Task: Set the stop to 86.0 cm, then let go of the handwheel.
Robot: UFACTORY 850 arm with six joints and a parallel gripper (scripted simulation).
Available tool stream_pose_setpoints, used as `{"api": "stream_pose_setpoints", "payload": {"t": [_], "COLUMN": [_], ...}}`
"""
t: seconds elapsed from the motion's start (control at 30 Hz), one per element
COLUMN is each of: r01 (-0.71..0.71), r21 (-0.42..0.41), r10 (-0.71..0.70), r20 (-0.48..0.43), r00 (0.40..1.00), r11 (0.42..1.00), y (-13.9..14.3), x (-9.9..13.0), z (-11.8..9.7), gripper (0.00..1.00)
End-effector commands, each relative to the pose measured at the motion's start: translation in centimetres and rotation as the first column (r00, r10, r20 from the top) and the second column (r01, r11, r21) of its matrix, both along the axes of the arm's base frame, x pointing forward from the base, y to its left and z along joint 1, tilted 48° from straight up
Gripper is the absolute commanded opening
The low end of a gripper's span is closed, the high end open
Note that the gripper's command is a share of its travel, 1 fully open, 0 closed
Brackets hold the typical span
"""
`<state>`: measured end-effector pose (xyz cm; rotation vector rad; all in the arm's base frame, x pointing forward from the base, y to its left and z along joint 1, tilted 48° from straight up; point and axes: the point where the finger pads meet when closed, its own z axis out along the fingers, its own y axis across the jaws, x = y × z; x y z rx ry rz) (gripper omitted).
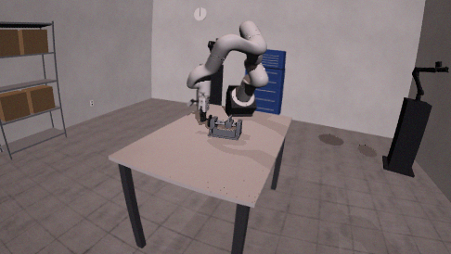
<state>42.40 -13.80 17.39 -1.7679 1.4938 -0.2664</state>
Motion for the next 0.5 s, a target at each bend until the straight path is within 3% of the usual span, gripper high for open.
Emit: {"api": "stream_pose_setpoints", "payload": {"t": [0.0, 0.47], "r01": [0.000, 0.000], "r21": [-0.001, -0.001], "r10": [0.000, 0.000], "r20": [-0.004, -0.004], "r00": [1.000, 1.000], "r11": [1.000, 1.000], "y": [-0.4, -0.4], "x": [-1.3, -3.0], "z": [-0.2, -1.6], "gripper": [0.06, 0.06]}}
